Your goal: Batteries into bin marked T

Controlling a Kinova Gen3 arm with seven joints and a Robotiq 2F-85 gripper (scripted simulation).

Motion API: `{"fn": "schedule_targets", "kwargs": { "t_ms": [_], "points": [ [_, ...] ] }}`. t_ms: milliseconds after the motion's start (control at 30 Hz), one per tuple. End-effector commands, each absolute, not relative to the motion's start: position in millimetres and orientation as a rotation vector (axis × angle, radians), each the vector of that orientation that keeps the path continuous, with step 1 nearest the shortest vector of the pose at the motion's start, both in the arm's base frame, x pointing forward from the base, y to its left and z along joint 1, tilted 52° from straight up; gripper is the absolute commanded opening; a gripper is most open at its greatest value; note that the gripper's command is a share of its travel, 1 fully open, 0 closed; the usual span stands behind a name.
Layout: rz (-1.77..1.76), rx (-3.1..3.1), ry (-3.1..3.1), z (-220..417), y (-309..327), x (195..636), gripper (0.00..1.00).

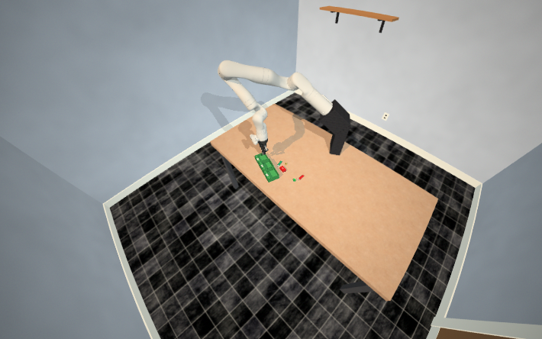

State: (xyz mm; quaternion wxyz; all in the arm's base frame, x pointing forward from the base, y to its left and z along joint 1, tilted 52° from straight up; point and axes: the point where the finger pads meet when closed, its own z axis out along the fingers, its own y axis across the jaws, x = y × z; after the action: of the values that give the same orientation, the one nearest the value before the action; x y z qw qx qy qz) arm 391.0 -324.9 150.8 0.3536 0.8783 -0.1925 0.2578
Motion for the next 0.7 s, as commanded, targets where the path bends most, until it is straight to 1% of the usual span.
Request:
{"fn": "schedule_targets", "kwargs": {
  "t_ms": [0, 667],
  "points": [
    [0.653, 2.269, -0.504, 143.8, -333.0, 389.4, 0.09],
    [0.653, 2.269, -0.504, 118.5, -362.5, 401.8, 0.09]
  ]
}}
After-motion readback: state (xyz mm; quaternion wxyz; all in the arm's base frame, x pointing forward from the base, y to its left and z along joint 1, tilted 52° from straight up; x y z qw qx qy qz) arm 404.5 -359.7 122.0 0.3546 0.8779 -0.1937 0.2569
